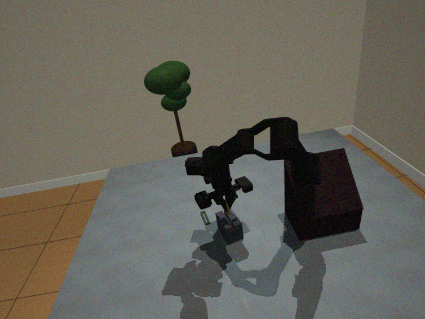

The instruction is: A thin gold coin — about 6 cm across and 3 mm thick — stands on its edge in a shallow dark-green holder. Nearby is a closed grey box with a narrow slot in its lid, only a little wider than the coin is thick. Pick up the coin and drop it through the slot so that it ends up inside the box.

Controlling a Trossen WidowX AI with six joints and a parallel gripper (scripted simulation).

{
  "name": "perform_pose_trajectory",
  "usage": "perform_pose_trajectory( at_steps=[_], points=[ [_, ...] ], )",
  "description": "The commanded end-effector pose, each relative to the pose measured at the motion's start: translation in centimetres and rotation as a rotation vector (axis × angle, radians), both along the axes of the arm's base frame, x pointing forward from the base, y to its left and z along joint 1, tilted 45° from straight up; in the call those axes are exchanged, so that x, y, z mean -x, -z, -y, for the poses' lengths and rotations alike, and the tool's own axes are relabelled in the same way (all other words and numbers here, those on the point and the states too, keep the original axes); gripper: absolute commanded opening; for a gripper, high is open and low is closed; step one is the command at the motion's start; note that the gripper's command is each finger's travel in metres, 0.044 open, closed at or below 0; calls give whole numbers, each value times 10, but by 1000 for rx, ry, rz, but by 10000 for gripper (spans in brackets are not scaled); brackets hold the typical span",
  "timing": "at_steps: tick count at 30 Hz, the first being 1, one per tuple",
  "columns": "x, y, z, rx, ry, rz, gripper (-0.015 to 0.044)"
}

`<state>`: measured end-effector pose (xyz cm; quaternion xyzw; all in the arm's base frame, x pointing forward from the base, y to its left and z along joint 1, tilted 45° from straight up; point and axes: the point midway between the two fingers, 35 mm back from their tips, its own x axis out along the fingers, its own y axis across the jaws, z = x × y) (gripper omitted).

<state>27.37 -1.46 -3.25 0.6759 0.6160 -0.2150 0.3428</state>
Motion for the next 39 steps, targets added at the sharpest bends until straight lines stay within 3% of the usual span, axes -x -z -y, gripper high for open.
perform_pose_trajectory(
  at_steps=[1,24,30,39],
  points=[
    [0,1,-2,-2,5,-4,0],
    [-2,12,-13,-3,7,-6,0],
    [-2,11,-12,1,3,-5,157],
    [-2,11,-12,1,3,-5,161]
  ],
)
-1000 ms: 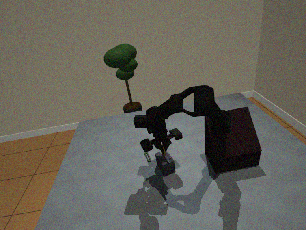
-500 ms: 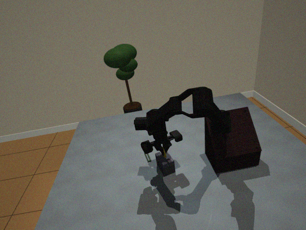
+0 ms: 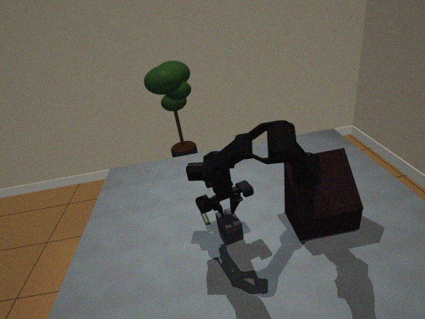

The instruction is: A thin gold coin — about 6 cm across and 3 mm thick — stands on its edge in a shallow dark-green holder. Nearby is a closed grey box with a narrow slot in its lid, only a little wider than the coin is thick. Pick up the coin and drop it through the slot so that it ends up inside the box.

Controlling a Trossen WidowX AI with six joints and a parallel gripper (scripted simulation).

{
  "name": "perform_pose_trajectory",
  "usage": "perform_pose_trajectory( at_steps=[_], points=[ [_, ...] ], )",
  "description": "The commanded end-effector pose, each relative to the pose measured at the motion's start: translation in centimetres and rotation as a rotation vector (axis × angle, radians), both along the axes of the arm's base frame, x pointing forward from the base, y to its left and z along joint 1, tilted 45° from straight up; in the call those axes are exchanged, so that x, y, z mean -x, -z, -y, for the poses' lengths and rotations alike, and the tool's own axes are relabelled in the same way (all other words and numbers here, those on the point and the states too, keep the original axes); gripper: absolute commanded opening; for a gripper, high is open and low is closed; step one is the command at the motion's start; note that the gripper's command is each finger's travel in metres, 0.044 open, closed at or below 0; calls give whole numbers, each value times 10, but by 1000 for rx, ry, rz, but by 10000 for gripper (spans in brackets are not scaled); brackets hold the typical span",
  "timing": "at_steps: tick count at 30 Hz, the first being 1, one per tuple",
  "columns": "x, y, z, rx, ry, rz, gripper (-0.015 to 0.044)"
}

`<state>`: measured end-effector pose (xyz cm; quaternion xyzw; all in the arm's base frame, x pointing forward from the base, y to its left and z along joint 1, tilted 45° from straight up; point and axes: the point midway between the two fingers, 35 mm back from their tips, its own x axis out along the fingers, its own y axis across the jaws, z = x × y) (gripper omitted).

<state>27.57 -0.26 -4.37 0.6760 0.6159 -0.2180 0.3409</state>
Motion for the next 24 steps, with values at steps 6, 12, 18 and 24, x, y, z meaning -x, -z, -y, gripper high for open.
perform_pose_trajectory(
  at_steps=[6,12,18,24],
  points=[
    [3,-12,12,1,0,0,318],
    [11,-39,35,-9,-1,-7,440],
    [11,-39,35,-9,-1,-7,440],
    [11,-39,35,-9,-1,-7,440]
  ],
)
